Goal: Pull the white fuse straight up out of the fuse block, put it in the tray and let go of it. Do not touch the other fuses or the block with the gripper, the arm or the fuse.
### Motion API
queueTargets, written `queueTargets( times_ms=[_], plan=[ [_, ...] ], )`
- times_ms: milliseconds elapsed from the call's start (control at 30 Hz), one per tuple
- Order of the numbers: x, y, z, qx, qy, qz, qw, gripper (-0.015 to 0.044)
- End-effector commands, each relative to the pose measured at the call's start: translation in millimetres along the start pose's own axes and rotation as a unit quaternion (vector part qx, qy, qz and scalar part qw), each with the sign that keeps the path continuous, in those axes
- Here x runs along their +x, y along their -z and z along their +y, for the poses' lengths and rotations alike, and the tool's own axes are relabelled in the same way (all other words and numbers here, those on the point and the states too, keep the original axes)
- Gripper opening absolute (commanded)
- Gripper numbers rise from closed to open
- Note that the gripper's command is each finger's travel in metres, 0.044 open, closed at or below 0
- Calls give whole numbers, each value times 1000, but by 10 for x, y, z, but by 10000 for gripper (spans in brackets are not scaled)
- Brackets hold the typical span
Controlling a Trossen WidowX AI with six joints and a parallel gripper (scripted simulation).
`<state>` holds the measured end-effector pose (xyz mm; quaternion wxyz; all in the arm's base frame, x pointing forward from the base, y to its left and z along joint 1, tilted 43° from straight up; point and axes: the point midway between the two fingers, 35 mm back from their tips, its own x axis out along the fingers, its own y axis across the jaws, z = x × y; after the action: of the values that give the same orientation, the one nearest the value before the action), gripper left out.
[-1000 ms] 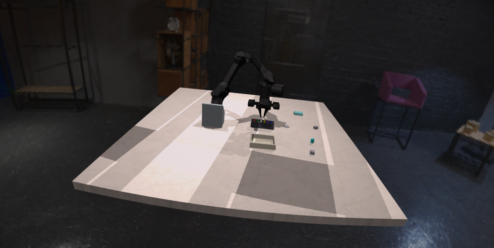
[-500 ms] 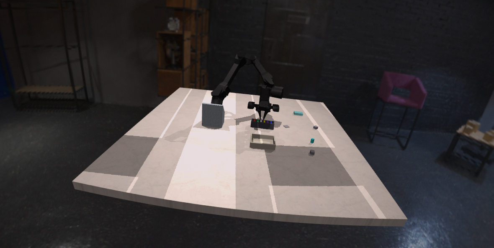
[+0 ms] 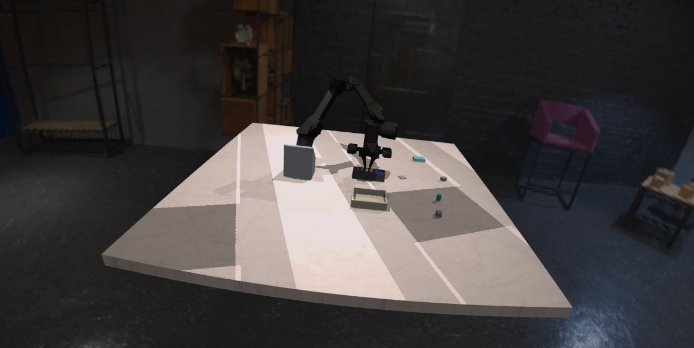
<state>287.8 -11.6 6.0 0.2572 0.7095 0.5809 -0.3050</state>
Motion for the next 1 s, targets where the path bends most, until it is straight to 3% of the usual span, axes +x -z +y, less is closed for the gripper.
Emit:
queueTargets(
  times_ms=[0,767,967],
  plan=[
    [19,0,-11,4,1,2,1000,74],
    [110,2,-10,4,1,2,1000,74],
    [100,2,0,0,0,0,1000,34]
  ],
)
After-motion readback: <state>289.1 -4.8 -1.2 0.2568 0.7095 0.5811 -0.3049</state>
